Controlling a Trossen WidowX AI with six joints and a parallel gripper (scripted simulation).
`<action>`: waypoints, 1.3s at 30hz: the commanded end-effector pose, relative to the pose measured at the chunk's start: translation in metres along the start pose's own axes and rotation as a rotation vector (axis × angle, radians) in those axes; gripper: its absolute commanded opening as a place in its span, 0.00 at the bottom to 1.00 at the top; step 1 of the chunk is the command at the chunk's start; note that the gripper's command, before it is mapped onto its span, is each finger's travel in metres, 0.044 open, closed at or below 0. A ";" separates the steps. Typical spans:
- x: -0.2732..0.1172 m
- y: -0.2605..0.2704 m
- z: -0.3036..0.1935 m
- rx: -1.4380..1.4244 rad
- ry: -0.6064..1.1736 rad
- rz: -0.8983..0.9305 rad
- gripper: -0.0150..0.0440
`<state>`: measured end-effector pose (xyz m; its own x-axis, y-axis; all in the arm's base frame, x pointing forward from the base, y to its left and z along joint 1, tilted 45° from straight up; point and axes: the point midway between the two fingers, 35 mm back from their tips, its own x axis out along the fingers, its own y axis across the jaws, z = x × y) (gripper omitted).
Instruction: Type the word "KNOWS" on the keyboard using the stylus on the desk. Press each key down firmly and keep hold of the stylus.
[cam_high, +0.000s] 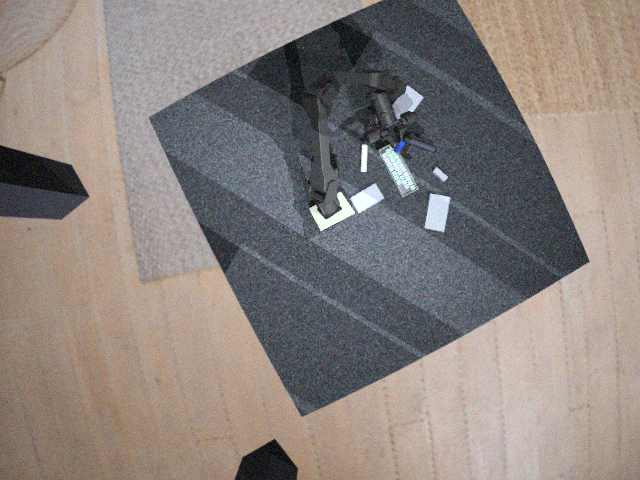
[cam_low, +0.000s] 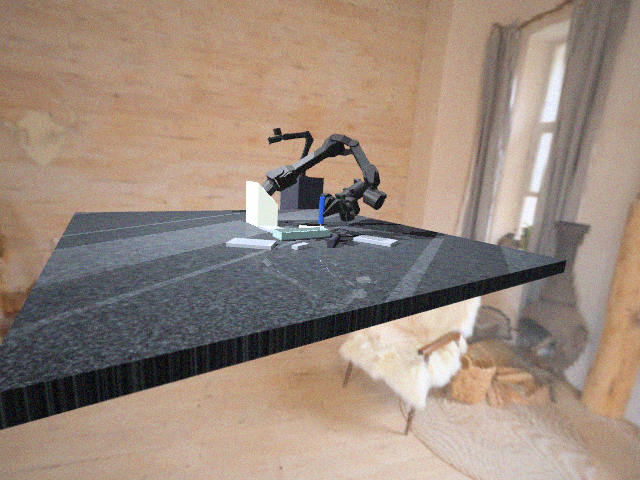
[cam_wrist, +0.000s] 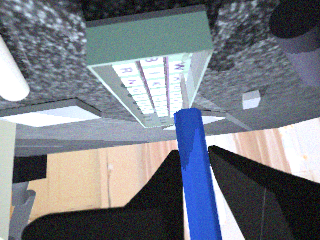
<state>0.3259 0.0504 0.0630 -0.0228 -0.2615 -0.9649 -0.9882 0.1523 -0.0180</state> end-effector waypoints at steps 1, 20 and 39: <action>0.001 0.000 0.001 0.004 -0.002 0.002 0.39; 0.005 0.000 0.008 0.004 -0.003 0.002 0.39; -0.015 0.000 -0.027 0.004 -0.001 0.001 0.39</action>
<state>0.3219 0.0351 0.0758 -0.0338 -0.2585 -0.9654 -0.9872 0.1592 -0.0081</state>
